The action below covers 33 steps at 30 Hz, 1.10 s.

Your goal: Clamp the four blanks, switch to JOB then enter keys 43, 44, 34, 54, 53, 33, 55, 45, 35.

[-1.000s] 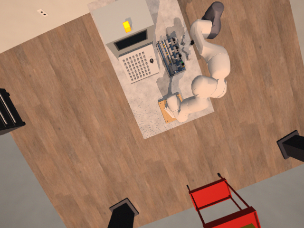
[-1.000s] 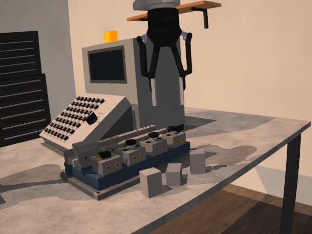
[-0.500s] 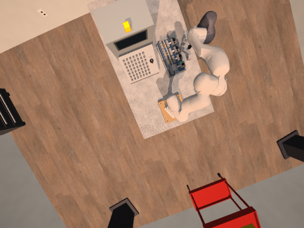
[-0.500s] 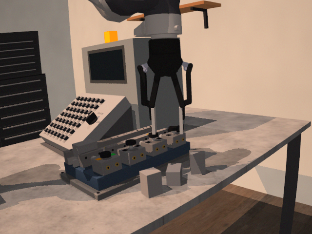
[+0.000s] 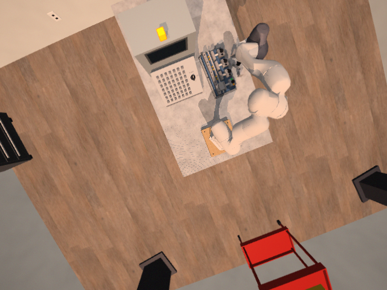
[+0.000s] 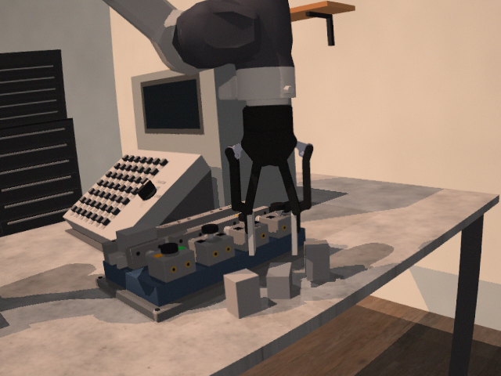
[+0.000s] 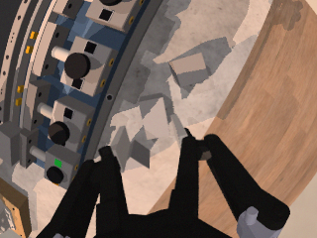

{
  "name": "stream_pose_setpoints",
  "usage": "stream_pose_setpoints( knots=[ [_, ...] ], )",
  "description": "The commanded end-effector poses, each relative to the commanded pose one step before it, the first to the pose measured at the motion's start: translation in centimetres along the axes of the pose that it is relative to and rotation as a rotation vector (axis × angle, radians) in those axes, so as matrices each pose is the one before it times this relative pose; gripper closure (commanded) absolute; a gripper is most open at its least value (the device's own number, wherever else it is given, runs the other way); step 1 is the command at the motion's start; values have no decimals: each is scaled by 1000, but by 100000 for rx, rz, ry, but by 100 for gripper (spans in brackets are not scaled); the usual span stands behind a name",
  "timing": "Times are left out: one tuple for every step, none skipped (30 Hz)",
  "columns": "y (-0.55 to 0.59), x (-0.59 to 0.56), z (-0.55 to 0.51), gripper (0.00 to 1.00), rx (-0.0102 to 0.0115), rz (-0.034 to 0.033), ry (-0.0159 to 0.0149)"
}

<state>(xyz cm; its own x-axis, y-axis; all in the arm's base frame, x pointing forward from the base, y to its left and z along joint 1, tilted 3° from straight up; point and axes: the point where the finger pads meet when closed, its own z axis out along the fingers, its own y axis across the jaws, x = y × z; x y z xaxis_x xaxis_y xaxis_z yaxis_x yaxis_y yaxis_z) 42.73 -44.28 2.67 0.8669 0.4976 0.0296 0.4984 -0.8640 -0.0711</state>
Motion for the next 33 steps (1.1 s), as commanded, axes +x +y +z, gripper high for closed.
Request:
stream_pose_setpoints(
  knots=[
    [643,244,433,60,-2175,2025,345],
    [1,0,285,60,0,0,0],
    [1,0,259,60,0,0,0],
    [1,0,234,60,0,0,0],
    [1,0,208,60,0,0,0],
    [1,0,183,60,0,0,0],
    [0,0,159,60,0,-1,0],
    [1,0,135,60,0,0,0],
    [1,0,112,60,0,0,0],
    [0,0,90,60,0,0,0],
    [0,0,71,60,0,0,0],
    [0,0,53,60,0,0,0],
    [0,0,37,60,0,0,0],
    [0,0,23,60,0,0,0],
    [0,0,12,60,0,0,0],
    [0,0,5,60,0,0,0],
    [0,0,0,60,0,0,0],
    [0,0,0,60,0,0,0],
    [0,0,1,60,0,0,0],
    [0,0,0,60,0,0,0],
    [0,0,0,60,0,0,0],
    [0,0,0,60,0,0,0],
    [0,0,0,60,0,0,0],
    [0,0,0,60,0,0,0],
    [0,0,0,60,0,0,0],
    [0,0,0,60,0,0,0],
    [0,0,0,60,0,0,0],
    [0,0,0,60,0,0,0],
    [0,0,0,60,0,0,0],
    [0,0,0,60,0,0,0],
    [0,0,0,60,0,0,0],
    [0,0,0,60,0,0,0],
    [0,0,0,60,0,0,0]
  ],
)
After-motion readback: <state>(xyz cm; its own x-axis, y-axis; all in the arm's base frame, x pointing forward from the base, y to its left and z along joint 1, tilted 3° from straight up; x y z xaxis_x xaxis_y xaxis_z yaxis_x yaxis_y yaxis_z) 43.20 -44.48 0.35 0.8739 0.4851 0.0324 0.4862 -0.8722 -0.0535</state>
